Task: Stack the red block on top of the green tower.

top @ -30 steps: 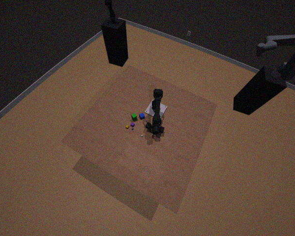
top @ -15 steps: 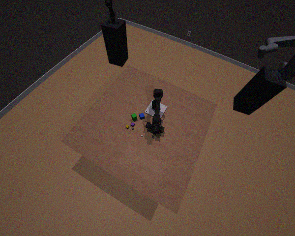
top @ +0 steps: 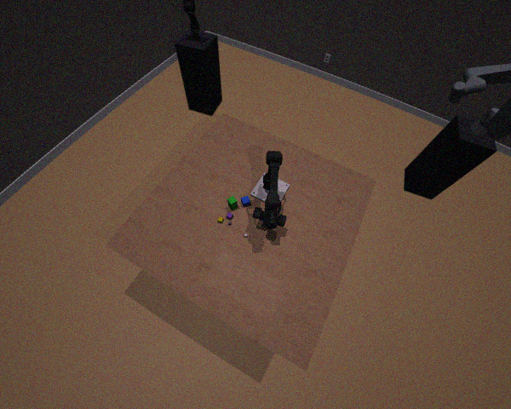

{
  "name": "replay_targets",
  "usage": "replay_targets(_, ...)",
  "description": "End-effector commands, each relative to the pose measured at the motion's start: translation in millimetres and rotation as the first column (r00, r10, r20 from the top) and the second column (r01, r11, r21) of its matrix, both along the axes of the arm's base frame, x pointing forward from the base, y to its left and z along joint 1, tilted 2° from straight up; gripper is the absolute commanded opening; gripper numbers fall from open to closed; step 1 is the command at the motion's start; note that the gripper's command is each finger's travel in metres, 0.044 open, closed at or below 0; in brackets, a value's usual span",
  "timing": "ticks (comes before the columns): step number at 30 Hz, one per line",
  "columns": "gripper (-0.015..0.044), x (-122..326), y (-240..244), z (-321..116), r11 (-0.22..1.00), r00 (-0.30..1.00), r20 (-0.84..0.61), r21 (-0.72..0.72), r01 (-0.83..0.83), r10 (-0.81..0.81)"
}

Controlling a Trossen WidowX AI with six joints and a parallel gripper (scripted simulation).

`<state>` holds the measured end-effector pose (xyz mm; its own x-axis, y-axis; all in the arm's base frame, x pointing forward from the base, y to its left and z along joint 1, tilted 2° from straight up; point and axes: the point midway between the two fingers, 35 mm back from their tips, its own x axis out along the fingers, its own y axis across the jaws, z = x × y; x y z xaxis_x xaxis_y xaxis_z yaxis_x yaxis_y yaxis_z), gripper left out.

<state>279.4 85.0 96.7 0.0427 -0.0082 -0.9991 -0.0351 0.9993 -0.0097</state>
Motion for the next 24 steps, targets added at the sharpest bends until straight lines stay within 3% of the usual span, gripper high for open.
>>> replay_targets(1,0.0,1.6,0.7,23.6,1.0,1.0,0.018,0.003,0.0,0.0)
replay_targets(10,0.0,-0.6,0.8,59.4,1.0,1.0,0.018,0.003,0.0,0.0)
replay_targets(24,0.0,0.2,-11.3,60.1,1.0,1.0,0.017,0.002,0.0,0.0)
